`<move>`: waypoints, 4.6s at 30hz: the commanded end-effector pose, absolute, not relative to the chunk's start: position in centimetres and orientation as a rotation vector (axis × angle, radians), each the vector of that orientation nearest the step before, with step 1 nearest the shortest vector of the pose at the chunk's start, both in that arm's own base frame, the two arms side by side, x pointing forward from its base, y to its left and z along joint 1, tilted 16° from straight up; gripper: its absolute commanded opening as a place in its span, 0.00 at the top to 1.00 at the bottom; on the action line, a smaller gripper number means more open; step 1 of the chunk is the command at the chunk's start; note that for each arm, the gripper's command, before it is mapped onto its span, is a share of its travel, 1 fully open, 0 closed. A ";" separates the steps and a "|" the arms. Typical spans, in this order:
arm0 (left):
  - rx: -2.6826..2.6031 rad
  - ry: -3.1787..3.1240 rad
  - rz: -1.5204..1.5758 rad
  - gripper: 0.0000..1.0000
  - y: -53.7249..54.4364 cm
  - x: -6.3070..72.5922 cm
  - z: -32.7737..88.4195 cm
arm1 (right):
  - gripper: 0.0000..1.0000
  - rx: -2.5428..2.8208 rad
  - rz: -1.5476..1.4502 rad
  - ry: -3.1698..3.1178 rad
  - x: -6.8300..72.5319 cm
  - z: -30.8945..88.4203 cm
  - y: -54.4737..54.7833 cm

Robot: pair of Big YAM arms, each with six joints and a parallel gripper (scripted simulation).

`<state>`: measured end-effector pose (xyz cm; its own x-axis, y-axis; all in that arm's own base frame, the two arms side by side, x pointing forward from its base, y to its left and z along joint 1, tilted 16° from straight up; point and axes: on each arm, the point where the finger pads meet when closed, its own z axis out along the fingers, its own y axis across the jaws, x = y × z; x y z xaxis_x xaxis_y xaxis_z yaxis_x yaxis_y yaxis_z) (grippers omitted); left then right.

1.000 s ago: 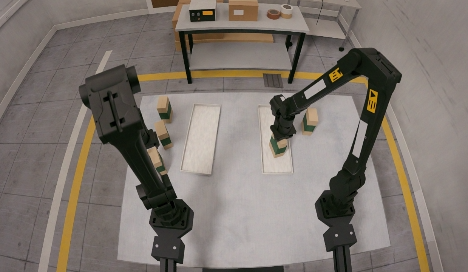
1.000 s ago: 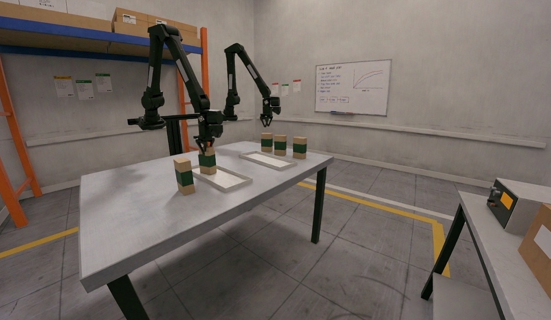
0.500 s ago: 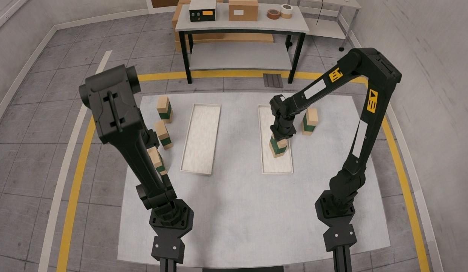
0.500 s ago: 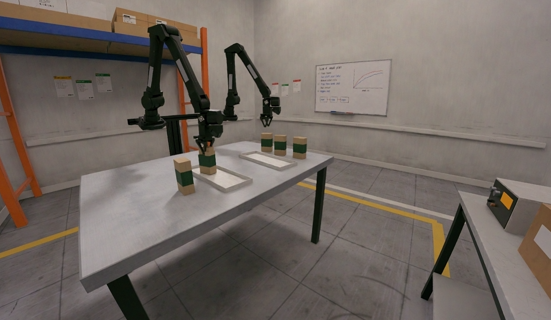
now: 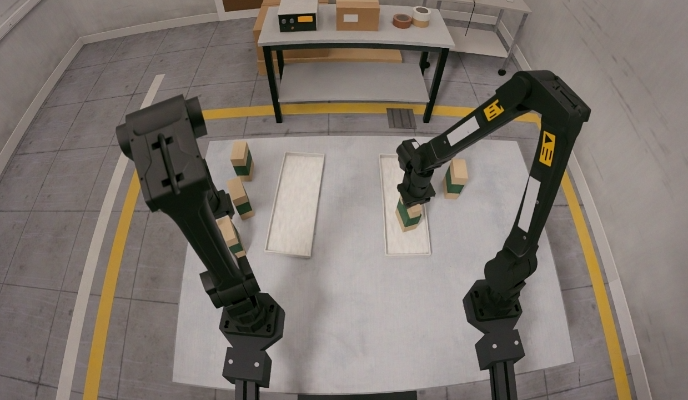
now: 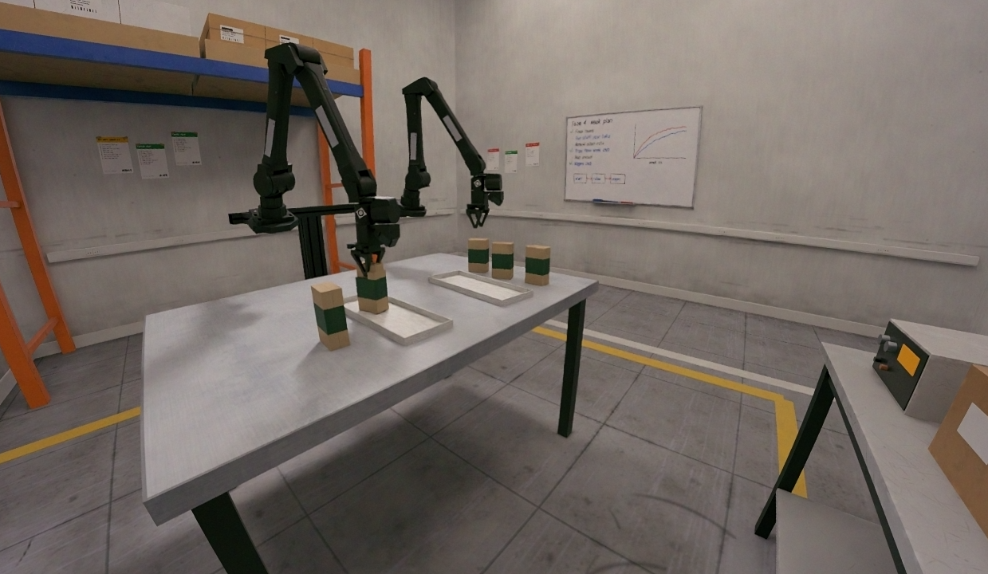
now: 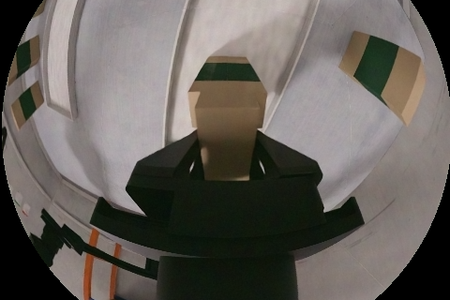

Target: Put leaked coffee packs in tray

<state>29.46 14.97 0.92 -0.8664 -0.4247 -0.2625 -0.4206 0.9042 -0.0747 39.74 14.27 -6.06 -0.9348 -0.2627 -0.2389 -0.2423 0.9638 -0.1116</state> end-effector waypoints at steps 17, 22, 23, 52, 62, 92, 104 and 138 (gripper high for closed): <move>-0.627 2.780 -0.016 0.24 15.4 30.2 1.4 | 0.77 -0.371 -0.105 2.837 40.7 -5.5 14.7; -0.627 2.780 -0.016 0.24 15.4 30.2 1.4 | 0.24 -0.371 -0.105 2.837 40.7 -5.5 14.7; -0.627 2.780 -0.016 0.24 15.4 30.2 1.4 | 0.24 -0.371 -0.105 2.837 40.7 -5.5 14.7; -0.627 2.780 -0.016 0.24 15.4 30.2 1.4 | 0.24 -0.371 -0.105 2.837 40.7 -5.5 14.7; -0.627 2.780 -0.016 0.24 15.4 30.2 1.4 | 0.24 -0.367 -0.095 2.817 39.5 1.3 15.6; -0.644 2.784 -0.023 0.24 14.9 34.8 2.6 | 0.24 0.127 -0.040 2.853 44.5 4.8 6.2; -0.643 2.781 -0.024 0.24 14.1 43.0 4.9 | 0.24 0.126 -0.044 2.851 48.9 6.2 -1.1; -0.653 2.782 -0.024 0.24 14.4 44.9 1.7 | 0.24 0.116 -0.044 2.861 50.5 3.9 -3.9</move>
